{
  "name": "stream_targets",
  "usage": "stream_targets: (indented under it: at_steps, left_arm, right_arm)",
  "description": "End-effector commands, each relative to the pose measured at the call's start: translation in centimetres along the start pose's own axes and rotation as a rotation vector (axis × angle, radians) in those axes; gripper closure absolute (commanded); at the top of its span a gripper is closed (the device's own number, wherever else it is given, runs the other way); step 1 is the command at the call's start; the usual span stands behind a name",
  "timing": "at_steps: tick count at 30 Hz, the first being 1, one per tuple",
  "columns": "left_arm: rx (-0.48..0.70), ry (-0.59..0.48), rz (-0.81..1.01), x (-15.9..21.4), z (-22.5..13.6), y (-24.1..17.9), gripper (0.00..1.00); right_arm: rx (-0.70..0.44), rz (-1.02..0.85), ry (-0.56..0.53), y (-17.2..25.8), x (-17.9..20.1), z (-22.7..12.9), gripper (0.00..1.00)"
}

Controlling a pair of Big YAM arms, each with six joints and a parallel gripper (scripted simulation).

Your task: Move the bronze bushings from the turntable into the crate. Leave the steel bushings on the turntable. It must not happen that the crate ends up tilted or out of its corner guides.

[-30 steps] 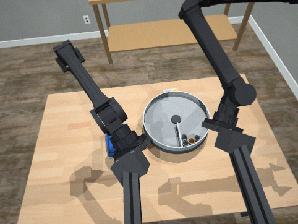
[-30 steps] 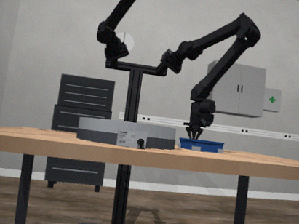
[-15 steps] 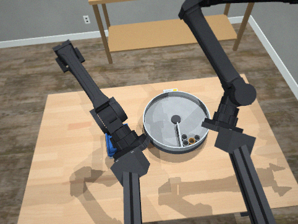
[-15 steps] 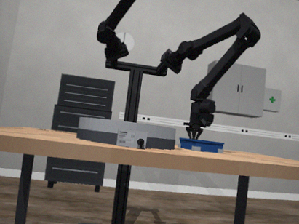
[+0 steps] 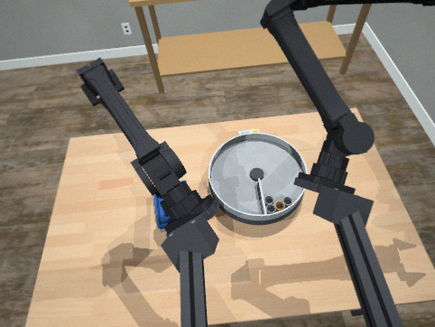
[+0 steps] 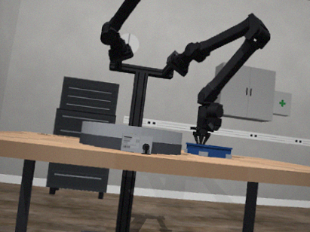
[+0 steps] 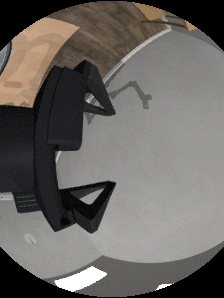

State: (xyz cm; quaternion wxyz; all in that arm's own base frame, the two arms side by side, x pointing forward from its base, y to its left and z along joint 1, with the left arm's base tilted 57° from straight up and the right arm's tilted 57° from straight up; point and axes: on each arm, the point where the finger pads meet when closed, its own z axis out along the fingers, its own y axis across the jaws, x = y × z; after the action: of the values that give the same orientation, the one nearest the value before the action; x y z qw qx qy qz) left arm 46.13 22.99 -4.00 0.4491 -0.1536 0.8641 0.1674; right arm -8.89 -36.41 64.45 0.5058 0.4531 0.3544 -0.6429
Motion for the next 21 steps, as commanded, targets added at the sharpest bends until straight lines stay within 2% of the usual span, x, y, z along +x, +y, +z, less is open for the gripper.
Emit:
stream_targets:
  at_steps: [1, 21]
  left_arm:
    - [0.004, 0.029, 0.007, 1.9, -1.5, 0.0, 0.84]
    - [0.012, 0.030, 0.001, 1.7, -8.6, -0.5, 0.84]
  right_arm:
    - [0.015, -0.009, -0.054, -0.7, -3.3, -0.4, 0.00]
    - [0.015, -0.009, -0.054, -0.7, -3.3, -0.4, 0.00]
